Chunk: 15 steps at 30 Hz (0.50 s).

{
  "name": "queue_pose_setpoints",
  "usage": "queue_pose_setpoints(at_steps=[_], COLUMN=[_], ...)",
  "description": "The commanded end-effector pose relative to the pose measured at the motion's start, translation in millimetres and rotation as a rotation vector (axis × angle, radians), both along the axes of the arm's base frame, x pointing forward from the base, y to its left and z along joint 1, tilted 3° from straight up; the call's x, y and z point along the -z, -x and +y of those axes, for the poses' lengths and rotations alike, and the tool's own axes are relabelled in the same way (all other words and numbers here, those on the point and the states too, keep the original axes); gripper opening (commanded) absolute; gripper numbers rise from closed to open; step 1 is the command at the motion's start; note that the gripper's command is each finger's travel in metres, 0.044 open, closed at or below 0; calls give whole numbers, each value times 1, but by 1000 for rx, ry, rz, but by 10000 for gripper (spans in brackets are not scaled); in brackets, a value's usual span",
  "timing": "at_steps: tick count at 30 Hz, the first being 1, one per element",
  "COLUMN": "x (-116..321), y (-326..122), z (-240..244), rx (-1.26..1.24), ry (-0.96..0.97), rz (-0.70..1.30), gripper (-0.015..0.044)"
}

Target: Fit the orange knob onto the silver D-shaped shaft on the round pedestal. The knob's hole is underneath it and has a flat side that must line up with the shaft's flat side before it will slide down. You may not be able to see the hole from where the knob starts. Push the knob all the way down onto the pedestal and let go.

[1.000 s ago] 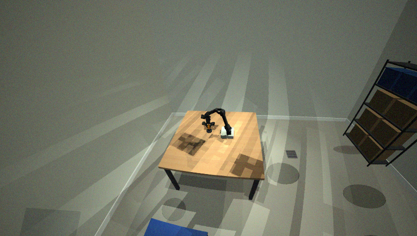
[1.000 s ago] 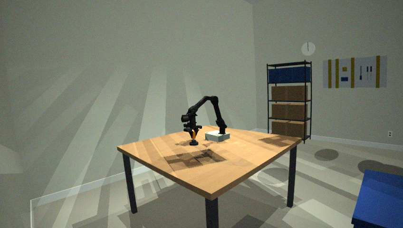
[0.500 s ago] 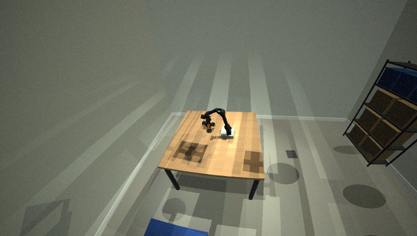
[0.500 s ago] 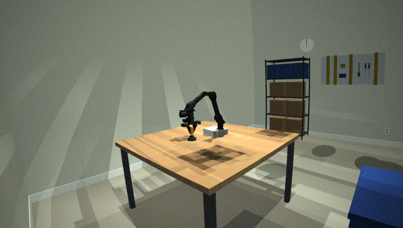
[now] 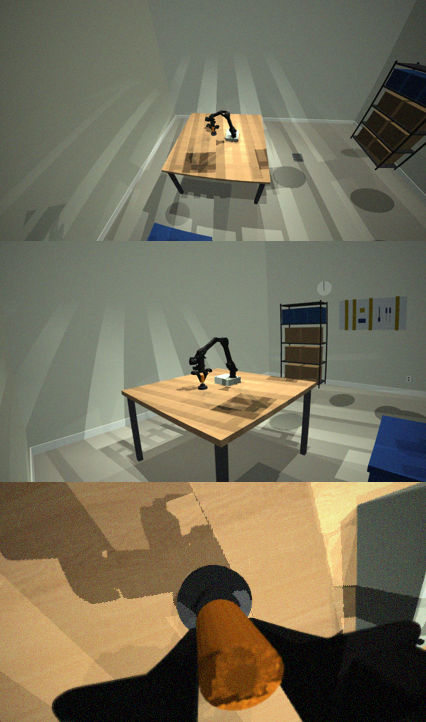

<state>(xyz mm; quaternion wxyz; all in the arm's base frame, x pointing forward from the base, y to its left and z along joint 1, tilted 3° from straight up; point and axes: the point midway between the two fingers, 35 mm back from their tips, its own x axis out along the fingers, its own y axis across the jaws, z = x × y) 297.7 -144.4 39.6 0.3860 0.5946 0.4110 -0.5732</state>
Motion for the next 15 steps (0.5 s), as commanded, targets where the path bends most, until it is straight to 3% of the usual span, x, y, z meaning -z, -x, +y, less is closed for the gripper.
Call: queue_pose_setpoints(at_steps=[1, 8, 15], x=[0, -5, -6], y=[1, 3, 5], z=[-1, 0, 1], rx=[8, 17, 217], ry=[4, 4, 3], rz=[1, 2, 11], gripper=[0, 0, 0])
